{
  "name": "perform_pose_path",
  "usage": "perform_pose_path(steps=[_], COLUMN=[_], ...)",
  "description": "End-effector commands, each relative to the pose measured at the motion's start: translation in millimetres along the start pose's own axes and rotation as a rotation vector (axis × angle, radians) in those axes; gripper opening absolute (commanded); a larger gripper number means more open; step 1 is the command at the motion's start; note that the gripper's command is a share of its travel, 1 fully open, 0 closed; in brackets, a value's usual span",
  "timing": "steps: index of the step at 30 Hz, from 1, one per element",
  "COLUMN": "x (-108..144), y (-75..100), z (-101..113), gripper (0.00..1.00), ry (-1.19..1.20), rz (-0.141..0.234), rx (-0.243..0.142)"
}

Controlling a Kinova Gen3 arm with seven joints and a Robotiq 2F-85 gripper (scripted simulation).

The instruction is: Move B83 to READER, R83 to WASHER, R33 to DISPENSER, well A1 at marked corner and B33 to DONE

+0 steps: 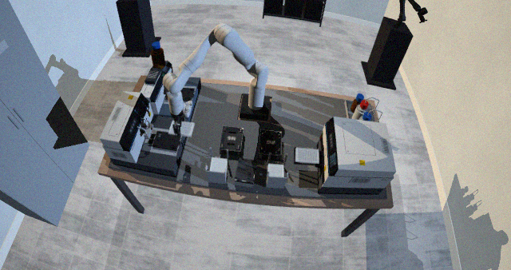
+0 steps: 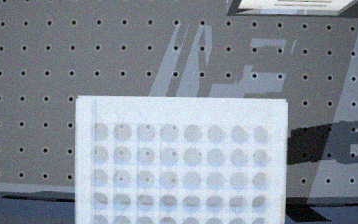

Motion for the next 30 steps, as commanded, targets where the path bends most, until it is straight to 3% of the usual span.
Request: perform_pose_path(steps=[1, 17, 30], x=[-1.5, -11.8, -45.4], y=[1.0, 0.8, 0.7], z=[-10.8, -56.4, -56.6], gripper=[0.94, 0.94, 0.94], ry=[0.001, 0.001, 0.002], rz=[0.002, 0.002, 0.002], rx=[-0.002, -0.002, -0.002])
Point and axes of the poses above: the point where the finger pads meet when closed, its own y axis back along the fingers, its own x axis across the jaws, z = x × y, the point moved 7 cm from there along y, back along the fingers, and after that the axes turned 4 degrees about -y, right-handed, at the moved point
